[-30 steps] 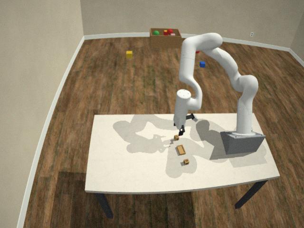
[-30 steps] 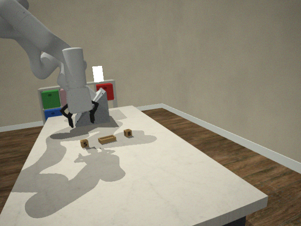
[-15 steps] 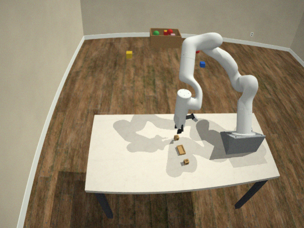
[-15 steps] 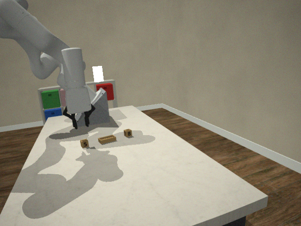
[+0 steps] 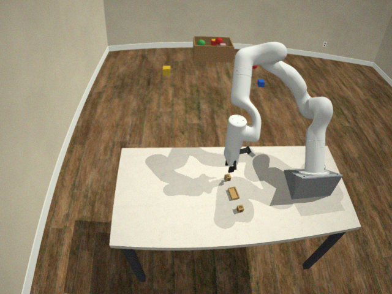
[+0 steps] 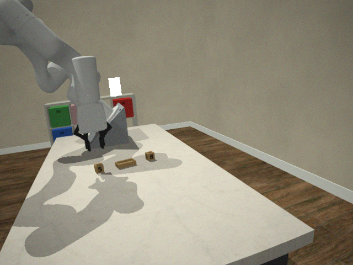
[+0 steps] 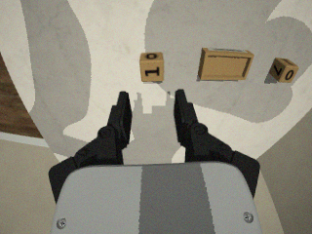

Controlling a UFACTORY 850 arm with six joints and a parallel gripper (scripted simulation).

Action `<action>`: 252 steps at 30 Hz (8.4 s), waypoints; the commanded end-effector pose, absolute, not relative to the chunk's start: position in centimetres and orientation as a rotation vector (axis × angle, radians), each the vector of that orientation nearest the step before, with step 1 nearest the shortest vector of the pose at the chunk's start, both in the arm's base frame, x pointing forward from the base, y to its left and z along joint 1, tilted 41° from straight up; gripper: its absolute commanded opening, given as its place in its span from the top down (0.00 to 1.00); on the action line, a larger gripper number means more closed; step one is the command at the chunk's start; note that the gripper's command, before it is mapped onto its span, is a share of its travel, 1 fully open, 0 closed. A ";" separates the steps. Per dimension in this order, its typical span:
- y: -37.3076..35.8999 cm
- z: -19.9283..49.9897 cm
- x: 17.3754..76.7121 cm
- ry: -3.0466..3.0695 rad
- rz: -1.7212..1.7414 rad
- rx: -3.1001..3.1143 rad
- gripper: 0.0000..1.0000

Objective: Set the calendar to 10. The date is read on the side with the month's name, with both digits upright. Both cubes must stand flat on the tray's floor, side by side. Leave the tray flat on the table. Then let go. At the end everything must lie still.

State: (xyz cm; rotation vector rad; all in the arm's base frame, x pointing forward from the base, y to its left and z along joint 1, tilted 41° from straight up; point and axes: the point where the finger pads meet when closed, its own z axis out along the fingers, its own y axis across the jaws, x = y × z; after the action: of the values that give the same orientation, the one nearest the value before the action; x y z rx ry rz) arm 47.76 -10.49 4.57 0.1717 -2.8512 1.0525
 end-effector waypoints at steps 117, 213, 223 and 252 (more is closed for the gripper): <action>-13.9 0.6 47.6 -2.854 1.053 0.172 0.53; -15.6 -1.4 47.5 -2.854 1.053 0.172 0.53; -15.6 -1.4 47.5 -2.854 1.053 0.172 0.53; -15.6 -1.4 47.5 -2.854 1.053 0.172 0.73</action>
State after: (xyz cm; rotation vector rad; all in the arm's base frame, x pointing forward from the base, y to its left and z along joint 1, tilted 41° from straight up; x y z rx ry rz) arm 47.41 -15.61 -1.44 0.1717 -2.8527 1.0521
